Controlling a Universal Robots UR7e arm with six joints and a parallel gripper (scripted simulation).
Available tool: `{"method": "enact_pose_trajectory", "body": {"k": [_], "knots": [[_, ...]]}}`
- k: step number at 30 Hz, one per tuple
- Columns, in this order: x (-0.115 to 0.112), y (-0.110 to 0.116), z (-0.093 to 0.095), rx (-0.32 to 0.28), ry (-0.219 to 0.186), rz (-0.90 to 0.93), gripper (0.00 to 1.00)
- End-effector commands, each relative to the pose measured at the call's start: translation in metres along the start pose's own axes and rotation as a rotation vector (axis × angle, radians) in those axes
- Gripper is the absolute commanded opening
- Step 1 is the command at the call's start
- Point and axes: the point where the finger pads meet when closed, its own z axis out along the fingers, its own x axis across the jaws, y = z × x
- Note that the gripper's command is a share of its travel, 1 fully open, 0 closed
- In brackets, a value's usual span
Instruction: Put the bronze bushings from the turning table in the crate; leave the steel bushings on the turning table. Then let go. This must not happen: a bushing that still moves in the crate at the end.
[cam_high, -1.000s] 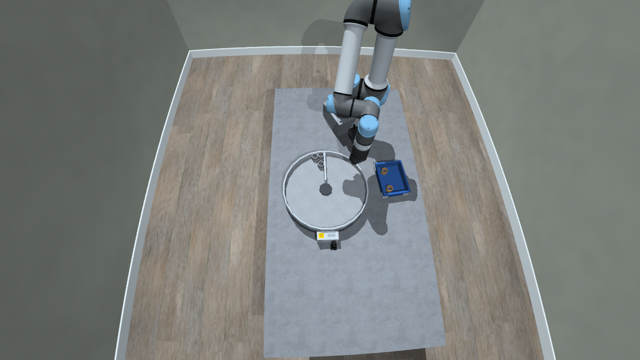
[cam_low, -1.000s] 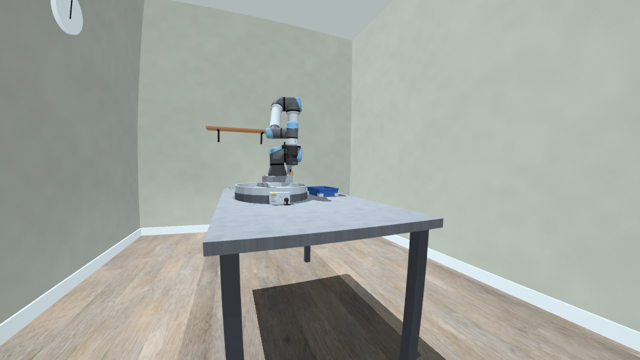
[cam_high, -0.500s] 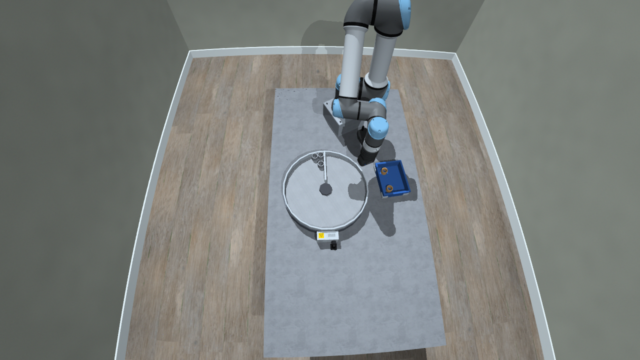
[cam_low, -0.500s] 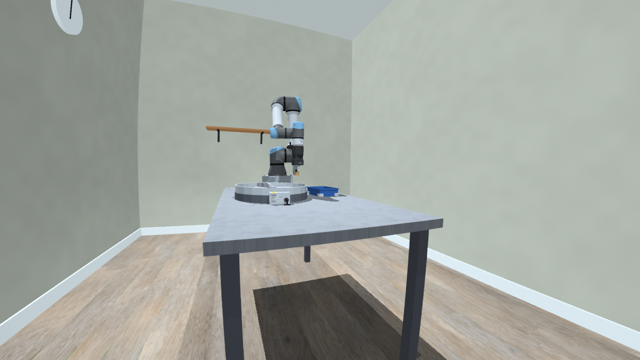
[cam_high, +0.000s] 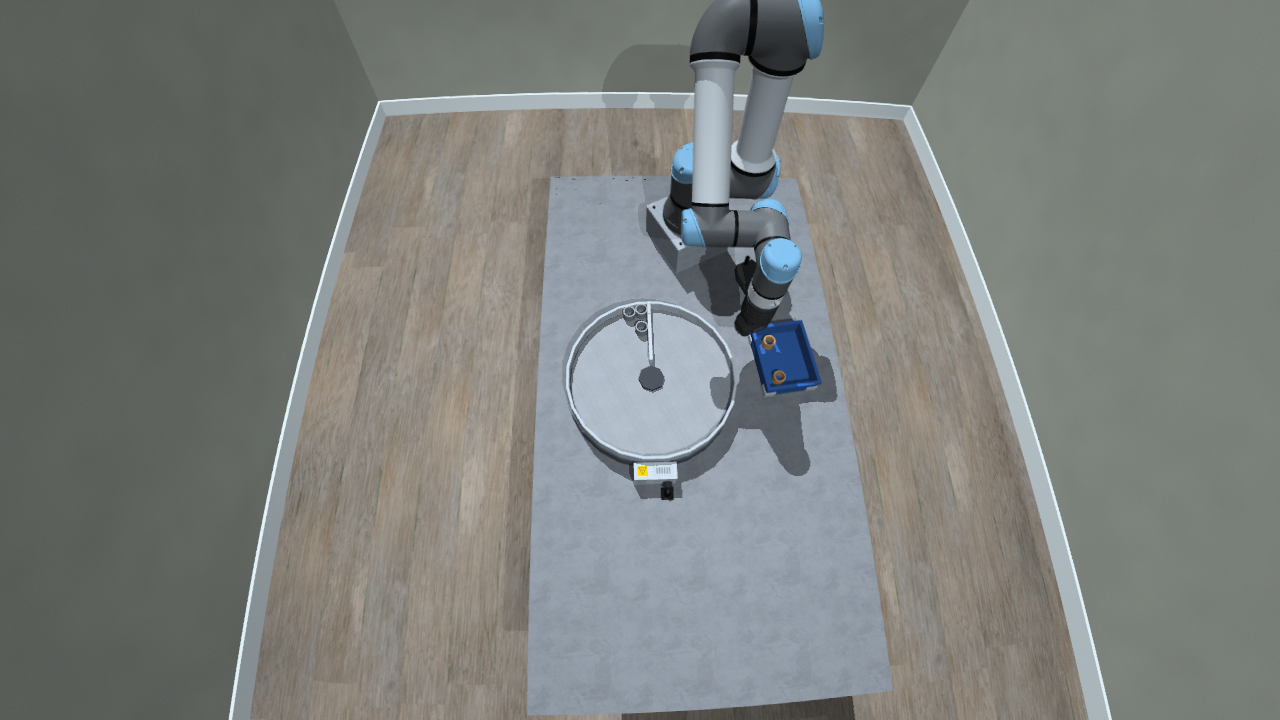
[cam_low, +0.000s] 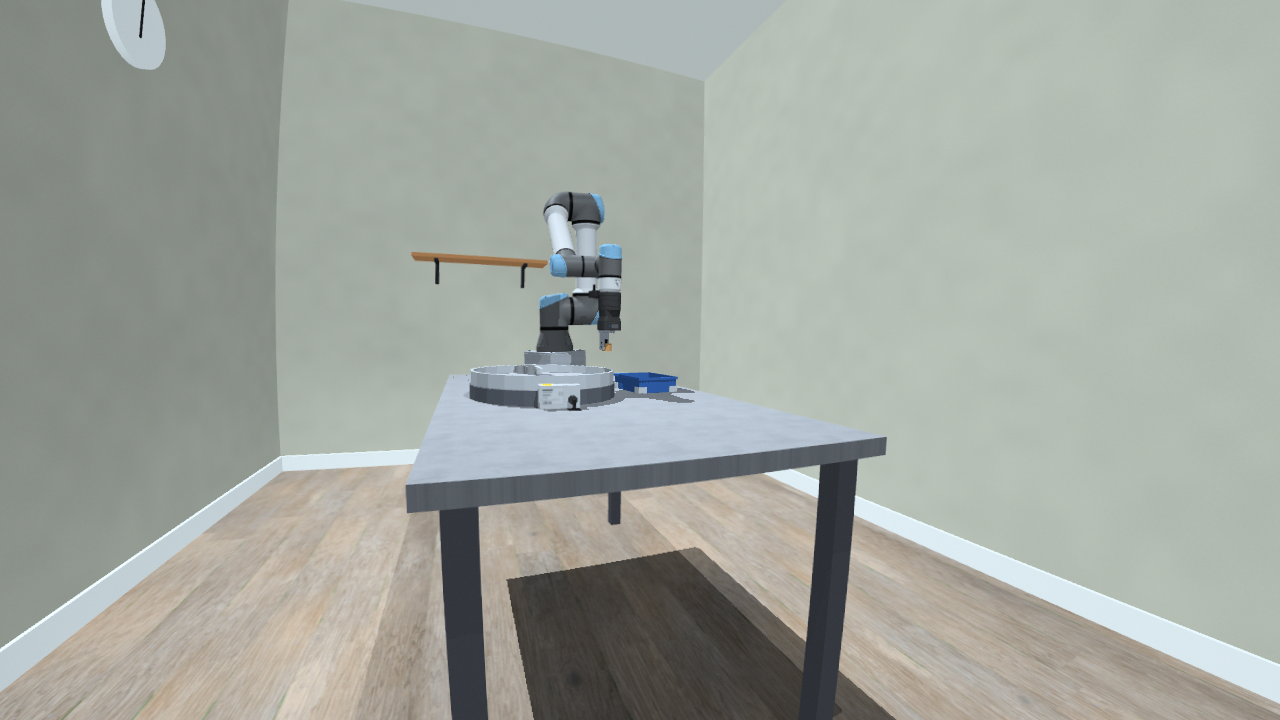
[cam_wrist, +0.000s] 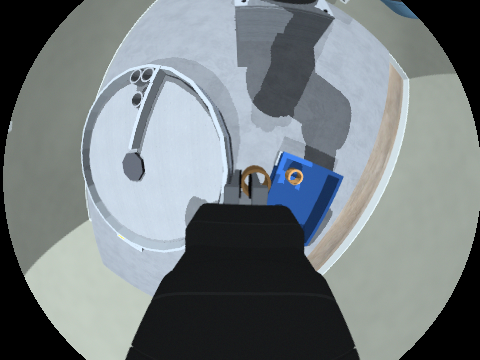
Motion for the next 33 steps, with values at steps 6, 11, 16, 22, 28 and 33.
{"method": "enact_pose_trajectory", "body": {"k": [6,11,16,22,28,33], "knots": [[0.042,0.03,0.0,-0.001,0.0,0.0,0.0],[0.042,0.03,0.0,-0.001,0.0,0.0,0.0],[0.042,0.03,0.0,-0.001,0.0,0.0,0.0],[0.085,0.06,0.0,-0.001,0.0,-0.001,0.0],[0.085,0.06,0.0,-0.001,0.0,-0.001,0.0],[0.085,0.06,0.0,-0.001,0.0,-0.001,0.0]]}}
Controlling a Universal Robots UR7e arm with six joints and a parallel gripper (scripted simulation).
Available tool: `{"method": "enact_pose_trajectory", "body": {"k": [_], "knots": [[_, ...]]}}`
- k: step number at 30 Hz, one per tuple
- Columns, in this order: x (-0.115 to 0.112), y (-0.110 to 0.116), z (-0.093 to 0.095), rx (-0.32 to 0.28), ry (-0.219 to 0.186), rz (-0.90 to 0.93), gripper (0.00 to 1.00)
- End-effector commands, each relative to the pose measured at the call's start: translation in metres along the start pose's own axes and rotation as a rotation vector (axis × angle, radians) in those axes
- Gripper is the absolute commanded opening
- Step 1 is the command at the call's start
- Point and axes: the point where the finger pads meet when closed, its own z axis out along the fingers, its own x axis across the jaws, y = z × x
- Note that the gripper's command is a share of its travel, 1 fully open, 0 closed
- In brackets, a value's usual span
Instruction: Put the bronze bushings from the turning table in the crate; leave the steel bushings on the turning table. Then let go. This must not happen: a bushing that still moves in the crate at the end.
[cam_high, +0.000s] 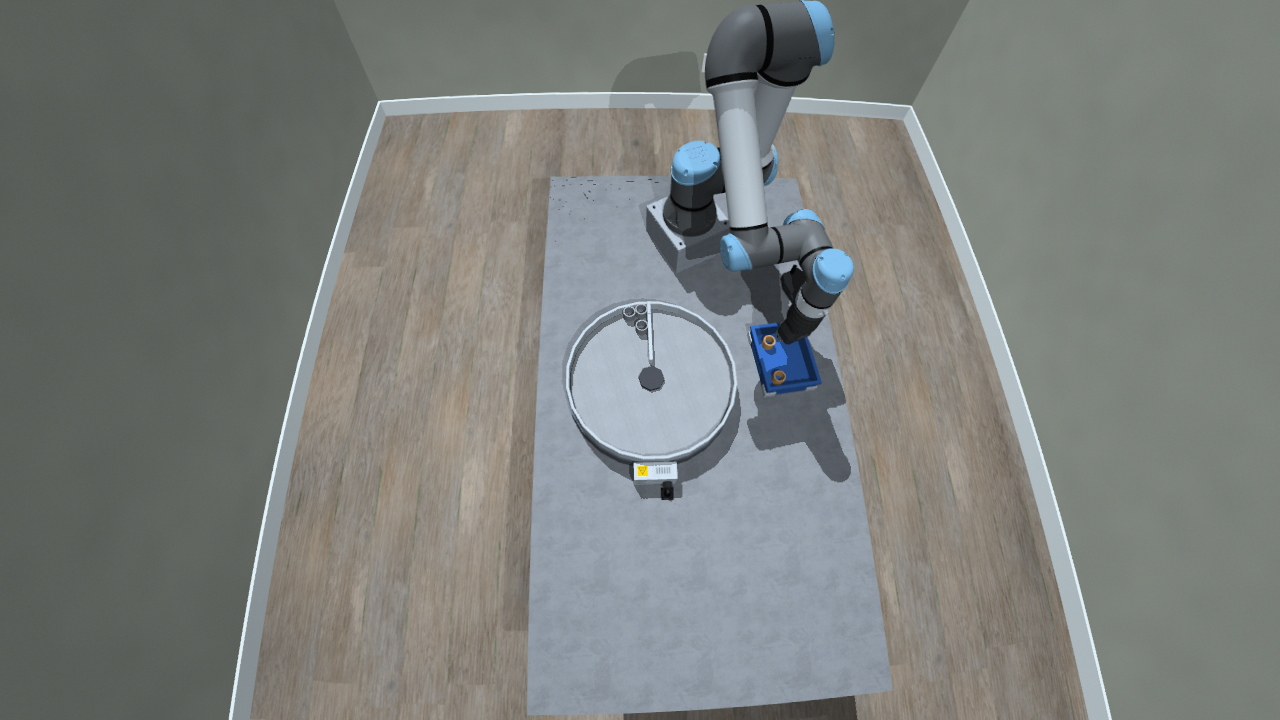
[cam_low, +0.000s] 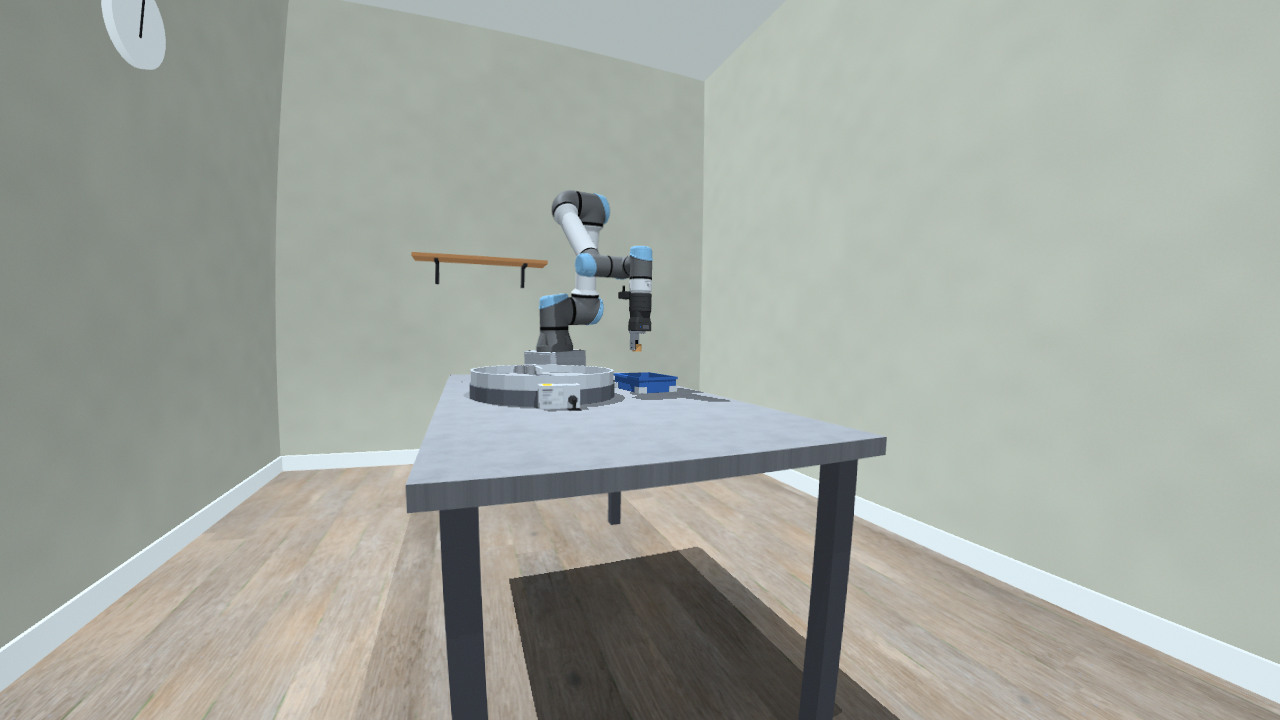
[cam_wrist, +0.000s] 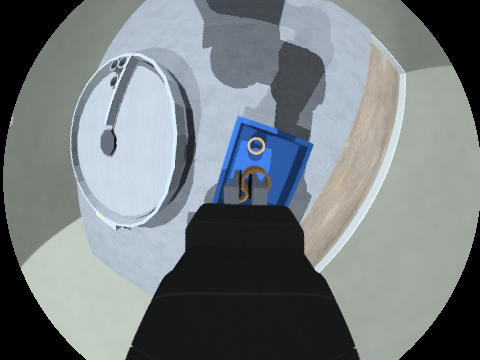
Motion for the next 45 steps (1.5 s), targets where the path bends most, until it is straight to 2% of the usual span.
{"method": "enact_pose_trajectory", "body": {"k": [1,5,17,22,34,39,45], "knots": [[0.0,0.001,0.004,-0.002,0.0,0.0,0.0],[0.0,0.001,0.023,-0.002,0.0,0.002,0.0],[0.0,0.001,0.023,-0.002,0.0,0.002,0.0],[0.0,0.001,0.047,-0.001,0.0,0.003,0.0],[0.0,0.001,0.047,-0.001,0.0,0.003,0.0],[0.0,0.002,0.071,0.0,0.0,0.005,0.0],[0.0,0.002,0.071,0.0,0.0,0.005,0.0]]}}
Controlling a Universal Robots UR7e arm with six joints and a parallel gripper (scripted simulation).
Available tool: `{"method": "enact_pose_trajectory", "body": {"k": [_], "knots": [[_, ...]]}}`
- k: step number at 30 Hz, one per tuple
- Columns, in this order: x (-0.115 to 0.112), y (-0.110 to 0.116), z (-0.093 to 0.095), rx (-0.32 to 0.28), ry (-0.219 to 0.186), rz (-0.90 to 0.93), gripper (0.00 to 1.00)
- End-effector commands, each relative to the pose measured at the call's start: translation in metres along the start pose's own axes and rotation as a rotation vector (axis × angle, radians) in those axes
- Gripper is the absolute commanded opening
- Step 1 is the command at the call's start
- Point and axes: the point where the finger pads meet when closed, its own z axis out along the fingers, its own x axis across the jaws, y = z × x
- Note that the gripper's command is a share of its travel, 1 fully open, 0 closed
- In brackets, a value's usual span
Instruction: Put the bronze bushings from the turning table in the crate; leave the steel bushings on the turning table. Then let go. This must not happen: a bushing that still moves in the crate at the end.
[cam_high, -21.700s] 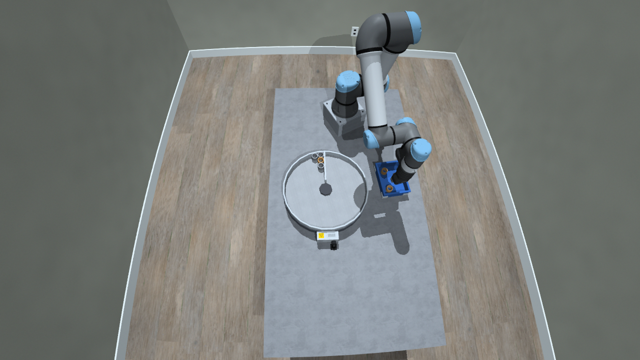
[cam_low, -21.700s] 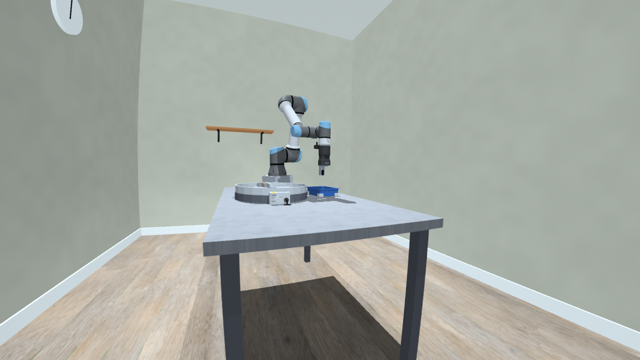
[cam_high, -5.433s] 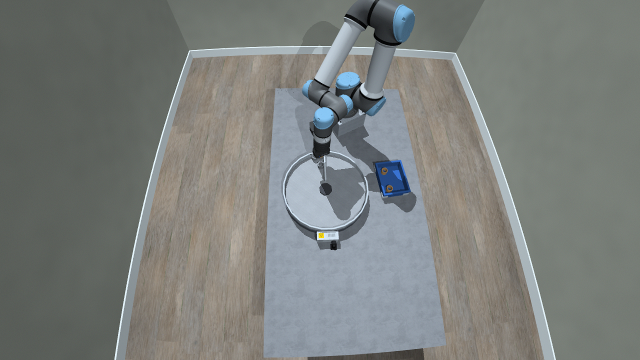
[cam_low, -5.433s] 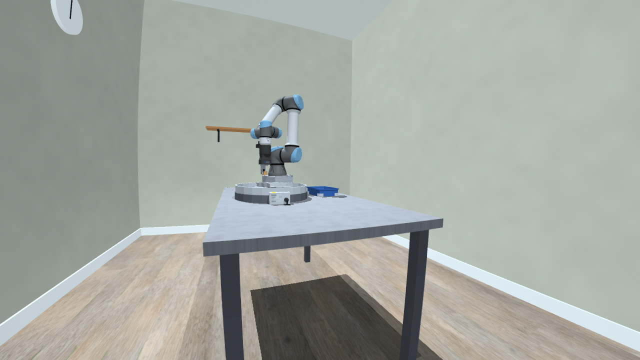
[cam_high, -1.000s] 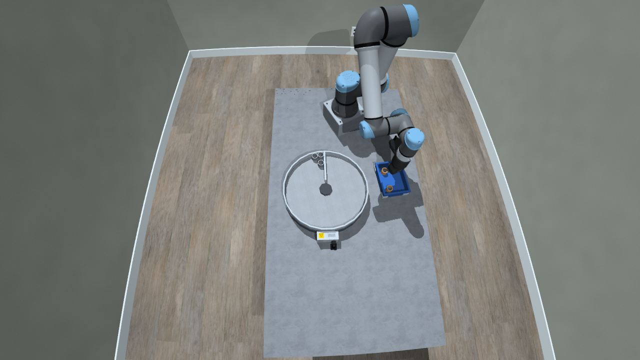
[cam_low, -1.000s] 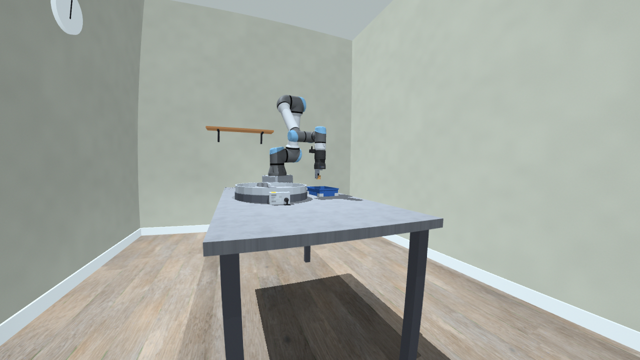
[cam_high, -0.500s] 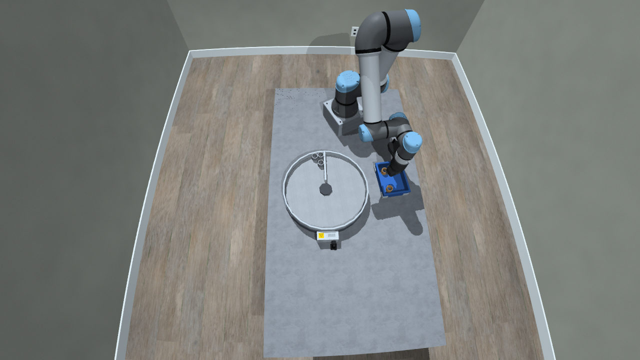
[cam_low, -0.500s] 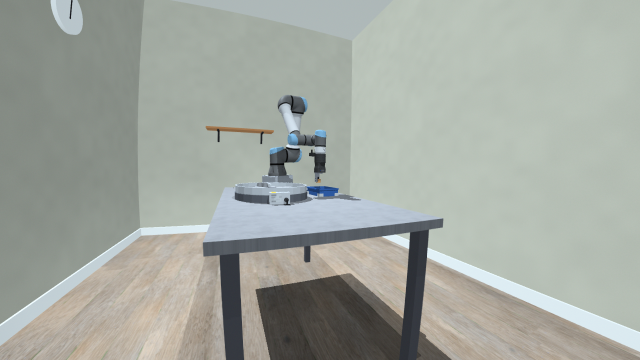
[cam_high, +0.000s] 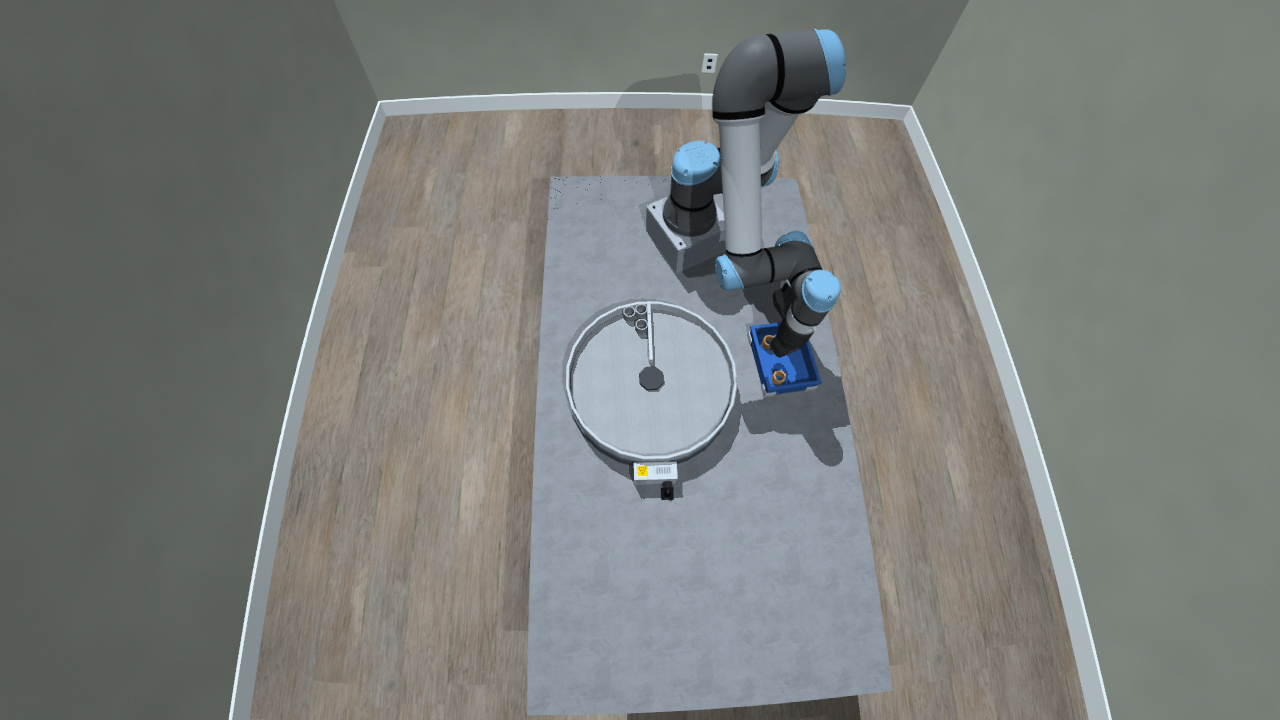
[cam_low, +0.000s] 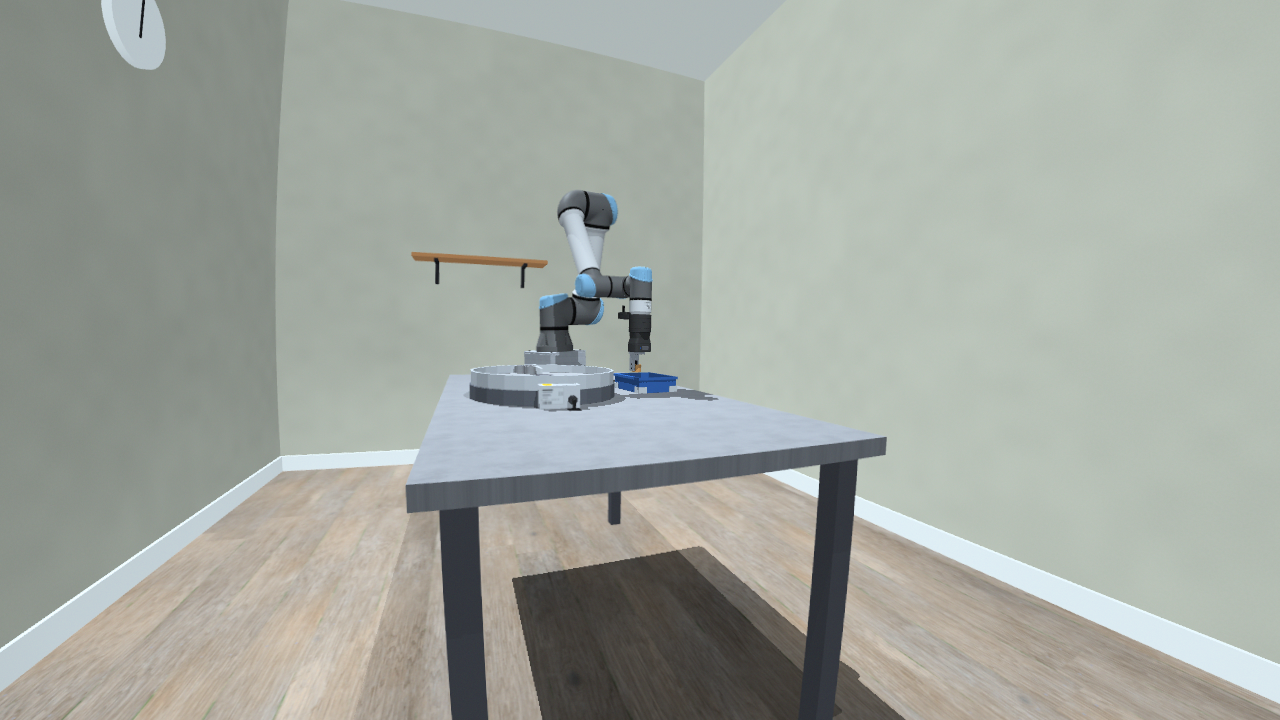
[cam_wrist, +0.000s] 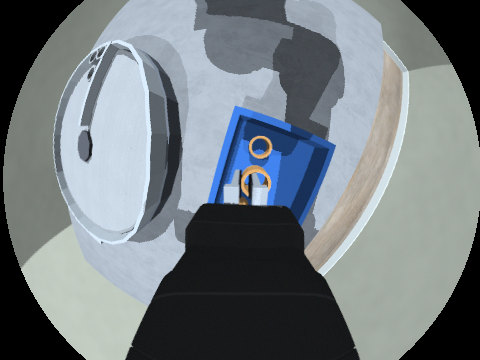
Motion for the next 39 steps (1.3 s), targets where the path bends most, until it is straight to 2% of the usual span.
{"method": "enact_pose_trajectory", "body": {"k": [1,6,11,23,28,39], "knots": [[0.0,0.001,0.0,-0.004,-0.001,0.0,0.0],[0.0,0.001,0.0,-0.004,-0.001,0.0,0.0],[0.0,0.001,0.009,-0.004,-0.001,0.0,0.0],[0.0,0.001,0.009,-0.004,-0.001,0.0,0.0],[0.0,0.001,0.017,-0.004,-0.001,0.0,0.0],[0.0,0.001,0.017,-0.004,-0.001,0.0,0.0]]}}
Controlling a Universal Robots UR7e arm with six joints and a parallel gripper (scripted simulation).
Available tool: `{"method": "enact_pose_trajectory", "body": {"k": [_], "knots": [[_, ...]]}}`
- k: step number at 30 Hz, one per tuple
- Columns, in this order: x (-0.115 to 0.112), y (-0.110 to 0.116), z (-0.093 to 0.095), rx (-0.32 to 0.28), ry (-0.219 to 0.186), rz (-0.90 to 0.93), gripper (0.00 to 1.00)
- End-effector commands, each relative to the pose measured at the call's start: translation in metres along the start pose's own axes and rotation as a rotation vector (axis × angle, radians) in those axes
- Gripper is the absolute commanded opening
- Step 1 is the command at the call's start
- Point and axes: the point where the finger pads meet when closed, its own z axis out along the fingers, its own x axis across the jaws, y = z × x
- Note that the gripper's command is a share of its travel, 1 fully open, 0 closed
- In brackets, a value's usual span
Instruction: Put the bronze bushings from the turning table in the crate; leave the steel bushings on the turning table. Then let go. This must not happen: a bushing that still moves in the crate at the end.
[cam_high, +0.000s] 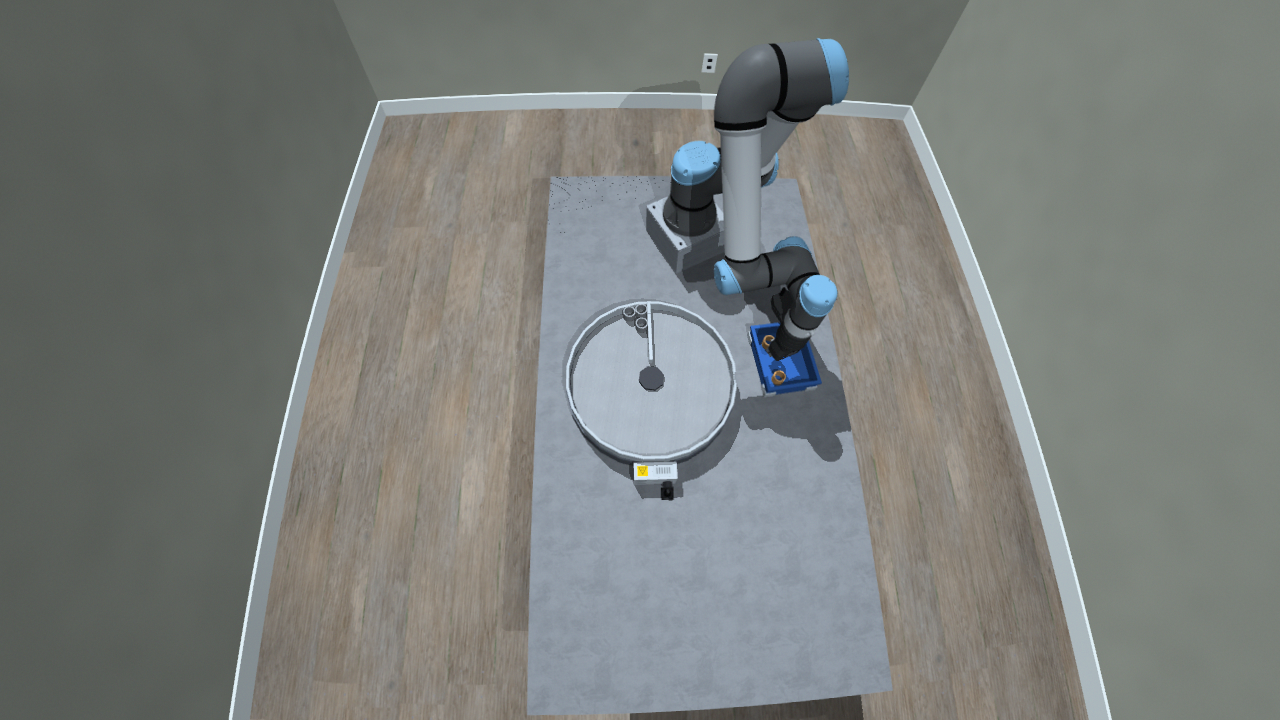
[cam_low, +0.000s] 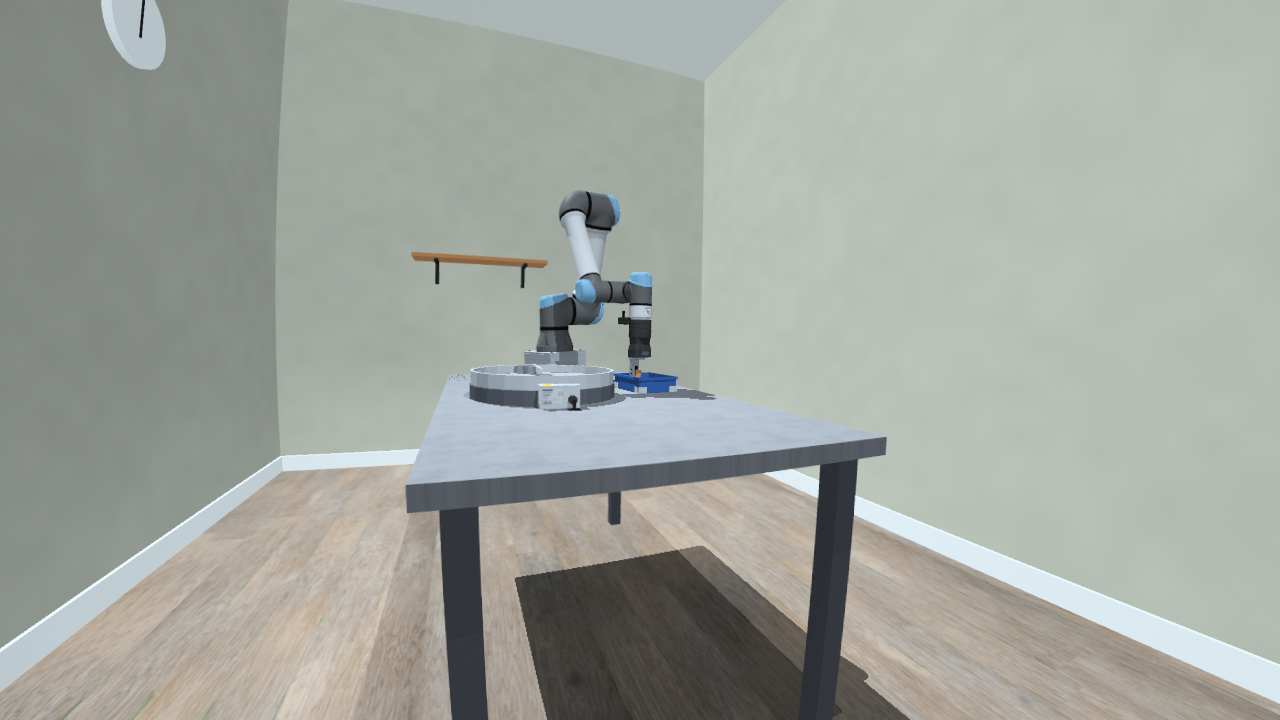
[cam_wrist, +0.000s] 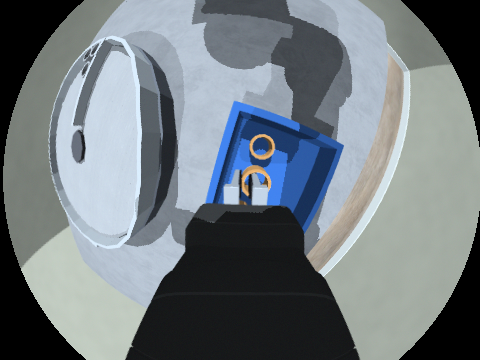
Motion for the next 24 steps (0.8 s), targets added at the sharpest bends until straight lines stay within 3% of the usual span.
{"method": "enact_pose_trajectory", "body": {"k": [1,24], "knots": [[0.0,0.001,0.0,-0.002,0.0,0.0,0.0],[0.0,0.001,0.017,-0.002,0.0,0.0,0.0]]}}
